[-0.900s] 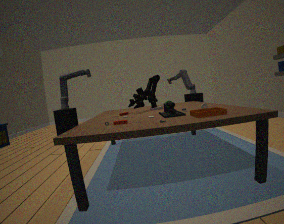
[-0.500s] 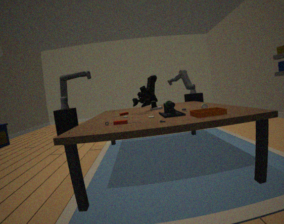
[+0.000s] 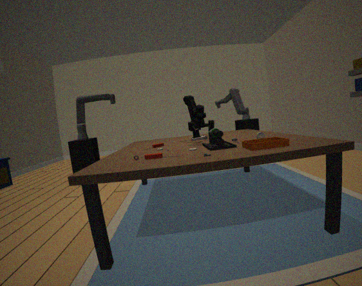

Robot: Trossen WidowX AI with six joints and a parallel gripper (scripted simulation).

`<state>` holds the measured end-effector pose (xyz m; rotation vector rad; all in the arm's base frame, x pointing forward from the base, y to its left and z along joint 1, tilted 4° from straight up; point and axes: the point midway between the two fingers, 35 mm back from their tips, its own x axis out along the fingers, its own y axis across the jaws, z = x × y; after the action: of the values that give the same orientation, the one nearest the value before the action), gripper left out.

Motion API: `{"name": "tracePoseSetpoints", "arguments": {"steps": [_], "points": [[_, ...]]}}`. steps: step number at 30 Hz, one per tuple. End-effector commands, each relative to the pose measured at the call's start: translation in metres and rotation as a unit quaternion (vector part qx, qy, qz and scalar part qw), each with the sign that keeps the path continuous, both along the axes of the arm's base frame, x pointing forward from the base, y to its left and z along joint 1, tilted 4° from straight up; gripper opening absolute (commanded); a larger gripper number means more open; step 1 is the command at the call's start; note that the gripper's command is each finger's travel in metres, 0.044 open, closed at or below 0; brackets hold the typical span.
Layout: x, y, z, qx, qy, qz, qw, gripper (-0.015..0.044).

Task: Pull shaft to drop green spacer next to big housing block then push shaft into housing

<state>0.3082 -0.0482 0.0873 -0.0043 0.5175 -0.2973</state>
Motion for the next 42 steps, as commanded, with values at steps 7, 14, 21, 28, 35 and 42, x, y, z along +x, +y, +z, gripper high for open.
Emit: {"name": "tracePoseSetpoints", "arguments": {"steps": [7,14,21,28,35,42], "points": [[0.0169,0.0542,0.0021,0.013,0.003,0.056,0.998,0.044],[0.0169,0.0542,0.0021,0.013,0.003,0.056,0.998,0.044],[0.0169,0.0542,0.0021,0.013,0.003,0.056,0.998,0.044],[0.0169,0.0542,0.0021,0.013,0.003,0.056,0.998,0.044],[0.0169,0.0542,0.0021,0.013,0.003,0.056,0.998,0.044],[0.0206,0.0547,0.0021,-0.014,0.021,0.074,0.997,0.044]]}}
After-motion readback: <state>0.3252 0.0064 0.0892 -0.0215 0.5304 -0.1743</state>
